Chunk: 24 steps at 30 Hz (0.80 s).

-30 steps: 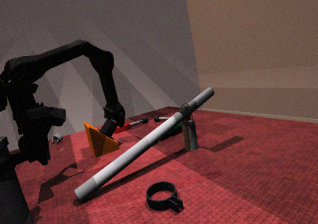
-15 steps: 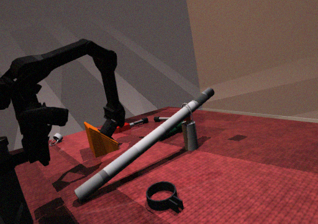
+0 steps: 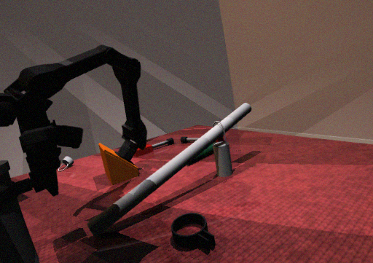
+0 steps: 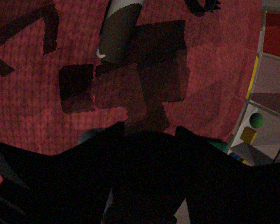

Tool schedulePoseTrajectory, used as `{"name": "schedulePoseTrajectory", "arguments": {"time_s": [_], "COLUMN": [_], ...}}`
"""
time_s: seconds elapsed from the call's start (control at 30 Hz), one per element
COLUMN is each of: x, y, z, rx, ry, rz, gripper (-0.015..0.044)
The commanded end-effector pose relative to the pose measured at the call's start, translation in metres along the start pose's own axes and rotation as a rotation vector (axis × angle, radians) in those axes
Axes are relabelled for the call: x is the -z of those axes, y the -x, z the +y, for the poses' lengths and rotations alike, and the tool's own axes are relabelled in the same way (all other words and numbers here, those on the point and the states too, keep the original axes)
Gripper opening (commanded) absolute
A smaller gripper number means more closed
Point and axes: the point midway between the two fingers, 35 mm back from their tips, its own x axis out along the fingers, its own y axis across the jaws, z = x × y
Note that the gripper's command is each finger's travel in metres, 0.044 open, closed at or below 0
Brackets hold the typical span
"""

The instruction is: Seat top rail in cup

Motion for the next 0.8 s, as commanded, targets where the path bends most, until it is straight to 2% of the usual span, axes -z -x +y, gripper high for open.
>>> {"name": "schedulePoseTrajectory", "arguments": {"time_s": [0.0, 0.77], "x": [0.0, 0.001], "y": [-0.002, -0.008], "z": [-0.003, -0.014], "rx": [0.001, 0.002], "ry": [-0.023, -0.141], "rz": [0.016, 0.083], "gripper": [0.0, 0.0]}}
